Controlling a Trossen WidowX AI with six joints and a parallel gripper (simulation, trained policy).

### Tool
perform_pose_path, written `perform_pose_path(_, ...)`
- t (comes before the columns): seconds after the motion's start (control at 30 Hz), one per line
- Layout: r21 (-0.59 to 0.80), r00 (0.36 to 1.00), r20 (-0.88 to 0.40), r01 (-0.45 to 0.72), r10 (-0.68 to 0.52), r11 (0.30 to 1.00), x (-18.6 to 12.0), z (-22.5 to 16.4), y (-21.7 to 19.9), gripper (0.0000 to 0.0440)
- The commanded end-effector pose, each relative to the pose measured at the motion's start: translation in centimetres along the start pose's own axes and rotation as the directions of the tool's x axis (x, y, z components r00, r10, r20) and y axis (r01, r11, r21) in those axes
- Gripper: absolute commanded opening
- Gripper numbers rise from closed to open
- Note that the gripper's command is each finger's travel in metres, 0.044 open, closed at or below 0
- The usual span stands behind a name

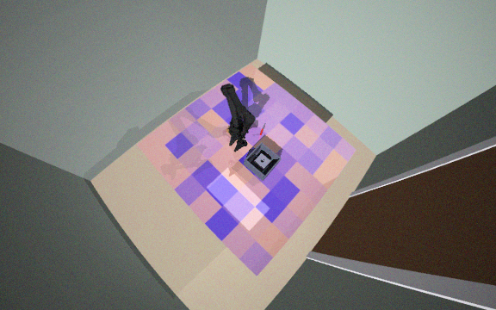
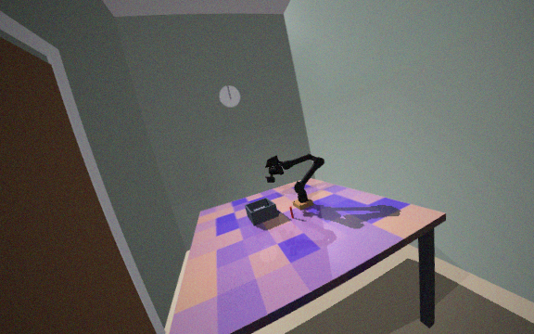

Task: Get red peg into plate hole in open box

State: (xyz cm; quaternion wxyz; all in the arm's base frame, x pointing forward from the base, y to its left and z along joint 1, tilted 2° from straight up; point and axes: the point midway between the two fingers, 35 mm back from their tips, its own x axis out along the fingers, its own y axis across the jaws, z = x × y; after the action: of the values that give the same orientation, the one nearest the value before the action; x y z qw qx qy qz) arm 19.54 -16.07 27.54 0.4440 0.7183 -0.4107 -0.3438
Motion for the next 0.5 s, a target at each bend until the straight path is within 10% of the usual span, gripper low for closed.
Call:
perform_pose_path(0.0,-0.028,1.0,-0.013,0.016,-0.016,0.999,-0.1,-0.4,-0.2,0.0419)
perform_pose_path(0.47,-0.408,0.943,-0.175,0.192,-0.283,0.893,-3.0,-4.9,-4.4,0.044)
